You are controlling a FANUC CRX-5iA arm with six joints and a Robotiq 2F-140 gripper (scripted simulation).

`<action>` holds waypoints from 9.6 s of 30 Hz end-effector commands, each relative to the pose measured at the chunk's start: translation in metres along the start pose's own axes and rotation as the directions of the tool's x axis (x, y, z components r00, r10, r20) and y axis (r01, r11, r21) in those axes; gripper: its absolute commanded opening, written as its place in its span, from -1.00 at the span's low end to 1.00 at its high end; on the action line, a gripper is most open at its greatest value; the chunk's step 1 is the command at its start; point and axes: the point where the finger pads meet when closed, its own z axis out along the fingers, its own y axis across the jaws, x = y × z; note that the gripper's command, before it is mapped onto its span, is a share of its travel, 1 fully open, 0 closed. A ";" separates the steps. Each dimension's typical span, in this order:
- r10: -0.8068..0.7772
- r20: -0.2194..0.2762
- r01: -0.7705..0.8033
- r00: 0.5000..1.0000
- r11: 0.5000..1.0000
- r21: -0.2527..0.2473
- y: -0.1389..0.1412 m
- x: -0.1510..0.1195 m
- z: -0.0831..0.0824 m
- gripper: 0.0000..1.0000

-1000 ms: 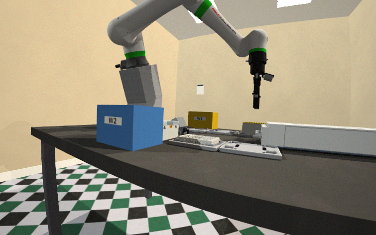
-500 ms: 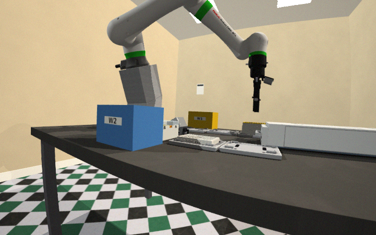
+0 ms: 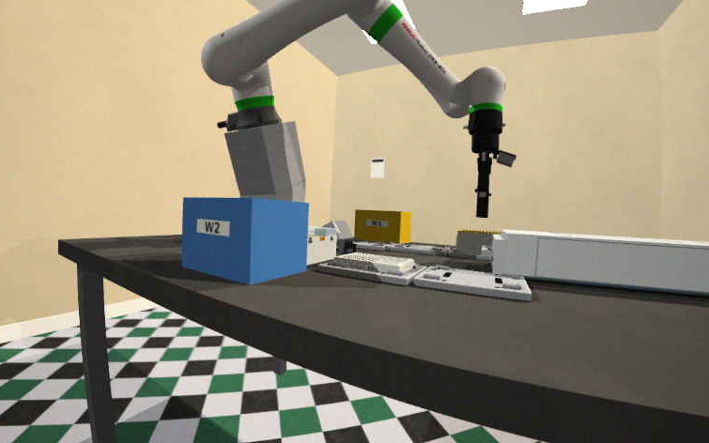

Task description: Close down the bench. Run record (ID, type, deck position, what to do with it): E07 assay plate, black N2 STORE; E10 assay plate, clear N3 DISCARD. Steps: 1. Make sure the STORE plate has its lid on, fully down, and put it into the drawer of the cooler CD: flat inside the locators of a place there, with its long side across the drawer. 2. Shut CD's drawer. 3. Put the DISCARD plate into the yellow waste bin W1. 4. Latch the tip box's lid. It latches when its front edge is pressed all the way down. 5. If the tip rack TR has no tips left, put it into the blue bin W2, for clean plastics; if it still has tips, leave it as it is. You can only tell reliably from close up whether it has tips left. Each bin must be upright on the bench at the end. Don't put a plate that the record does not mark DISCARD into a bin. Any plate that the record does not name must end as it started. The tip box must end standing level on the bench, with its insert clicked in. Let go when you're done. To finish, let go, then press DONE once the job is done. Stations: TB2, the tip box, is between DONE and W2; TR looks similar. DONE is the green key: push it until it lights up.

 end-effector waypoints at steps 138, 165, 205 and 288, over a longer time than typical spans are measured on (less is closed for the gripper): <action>0.000 -0.002 0.000 1.000 1.000 0.001 0.000 0.001 0.070 -0.80; 0.000 -0.002 0.000 1.000 1.000 0.001 0.000 0.001 0.055 -0.80; 0.000 -0.002 0.000 1.000 1.000 0.001 0.000 0.001 0.009 -0.80; -0.016 -0.002 0.016 1.000 1.000 0.001 0.039 -0.026 -0.054 -0.80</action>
